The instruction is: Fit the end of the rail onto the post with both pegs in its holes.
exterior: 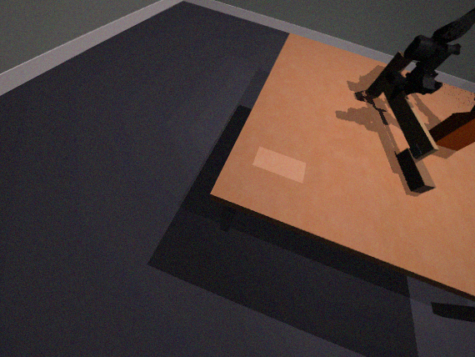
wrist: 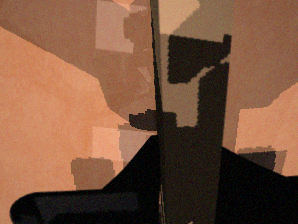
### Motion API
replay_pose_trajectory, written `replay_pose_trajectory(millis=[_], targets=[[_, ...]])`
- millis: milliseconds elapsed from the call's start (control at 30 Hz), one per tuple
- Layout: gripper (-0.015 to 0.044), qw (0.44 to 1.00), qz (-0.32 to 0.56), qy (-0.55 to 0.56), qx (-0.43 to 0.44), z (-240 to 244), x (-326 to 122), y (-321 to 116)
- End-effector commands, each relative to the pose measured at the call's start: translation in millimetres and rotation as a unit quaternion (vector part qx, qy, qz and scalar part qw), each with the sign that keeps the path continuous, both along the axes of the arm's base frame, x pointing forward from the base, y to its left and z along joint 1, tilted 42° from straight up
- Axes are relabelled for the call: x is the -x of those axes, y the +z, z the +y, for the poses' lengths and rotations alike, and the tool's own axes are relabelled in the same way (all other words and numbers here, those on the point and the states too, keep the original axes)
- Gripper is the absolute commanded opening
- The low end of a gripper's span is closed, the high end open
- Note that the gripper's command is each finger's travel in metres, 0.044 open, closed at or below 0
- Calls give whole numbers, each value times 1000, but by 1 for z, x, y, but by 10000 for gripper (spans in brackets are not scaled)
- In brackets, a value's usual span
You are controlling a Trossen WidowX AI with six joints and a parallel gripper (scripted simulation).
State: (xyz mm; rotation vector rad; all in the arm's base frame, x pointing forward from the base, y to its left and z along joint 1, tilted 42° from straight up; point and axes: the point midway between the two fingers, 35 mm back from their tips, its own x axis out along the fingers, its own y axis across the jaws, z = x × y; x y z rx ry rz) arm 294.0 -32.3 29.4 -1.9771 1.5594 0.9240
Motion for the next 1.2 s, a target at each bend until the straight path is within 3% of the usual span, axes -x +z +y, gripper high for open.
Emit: replay_pose_trajectory(millis=[0,1167], targets=[[0,1000,0,2,-1,2,0,1],[0,1000,0,2,-1,-4,-2,4]])
